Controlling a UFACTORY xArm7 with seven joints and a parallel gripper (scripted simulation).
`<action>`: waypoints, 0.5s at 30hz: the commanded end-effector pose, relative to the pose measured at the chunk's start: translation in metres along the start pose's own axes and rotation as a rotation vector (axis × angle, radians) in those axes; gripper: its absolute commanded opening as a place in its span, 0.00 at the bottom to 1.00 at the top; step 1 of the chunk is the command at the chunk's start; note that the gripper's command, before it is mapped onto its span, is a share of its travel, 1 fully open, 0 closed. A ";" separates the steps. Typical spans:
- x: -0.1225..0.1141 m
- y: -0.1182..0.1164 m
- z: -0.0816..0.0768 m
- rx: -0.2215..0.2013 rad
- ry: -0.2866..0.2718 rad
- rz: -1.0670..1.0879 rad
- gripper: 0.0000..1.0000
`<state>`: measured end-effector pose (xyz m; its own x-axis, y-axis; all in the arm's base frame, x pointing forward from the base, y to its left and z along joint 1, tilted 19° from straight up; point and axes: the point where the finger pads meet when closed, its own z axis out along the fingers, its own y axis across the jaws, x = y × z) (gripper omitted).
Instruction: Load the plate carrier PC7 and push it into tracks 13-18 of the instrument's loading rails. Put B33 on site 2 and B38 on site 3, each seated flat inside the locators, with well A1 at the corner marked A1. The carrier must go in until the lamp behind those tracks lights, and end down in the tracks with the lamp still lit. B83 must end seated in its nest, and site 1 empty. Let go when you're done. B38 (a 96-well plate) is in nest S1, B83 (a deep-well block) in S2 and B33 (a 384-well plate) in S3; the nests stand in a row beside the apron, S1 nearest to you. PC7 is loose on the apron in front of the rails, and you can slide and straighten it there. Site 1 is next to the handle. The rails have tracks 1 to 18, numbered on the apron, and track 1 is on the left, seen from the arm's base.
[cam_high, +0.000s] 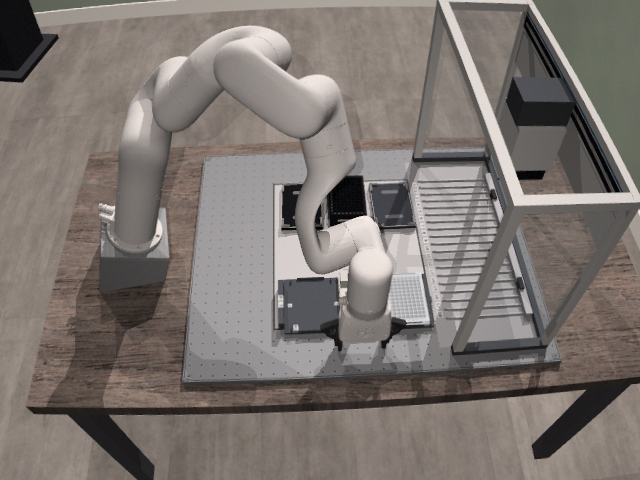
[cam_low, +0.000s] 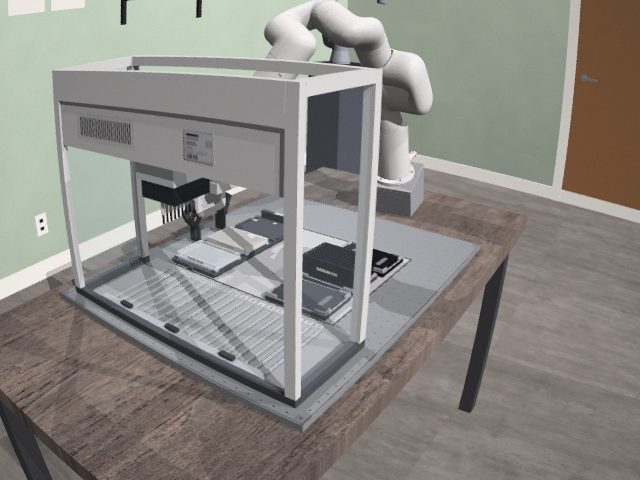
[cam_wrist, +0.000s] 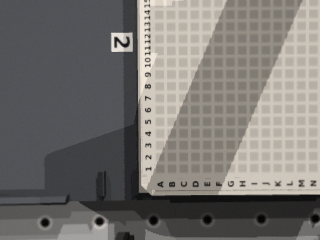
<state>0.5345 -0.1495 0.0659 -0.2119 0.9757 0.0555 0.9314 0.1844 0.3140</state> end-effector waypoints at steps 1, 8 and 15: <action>0.000 0.002 -0.002 -0.004 -0.003 0.001 1.00; 0.004 0.002 -0.002 -0.004 -0.003 0.001 1.00; 0.006 0.002 -0.002 -0.004 -0.003 0.001 1.00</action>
<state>0.5330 -0.1433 0.0663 -0.2116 0.9758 0.0554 0.9314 0.1842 0.3140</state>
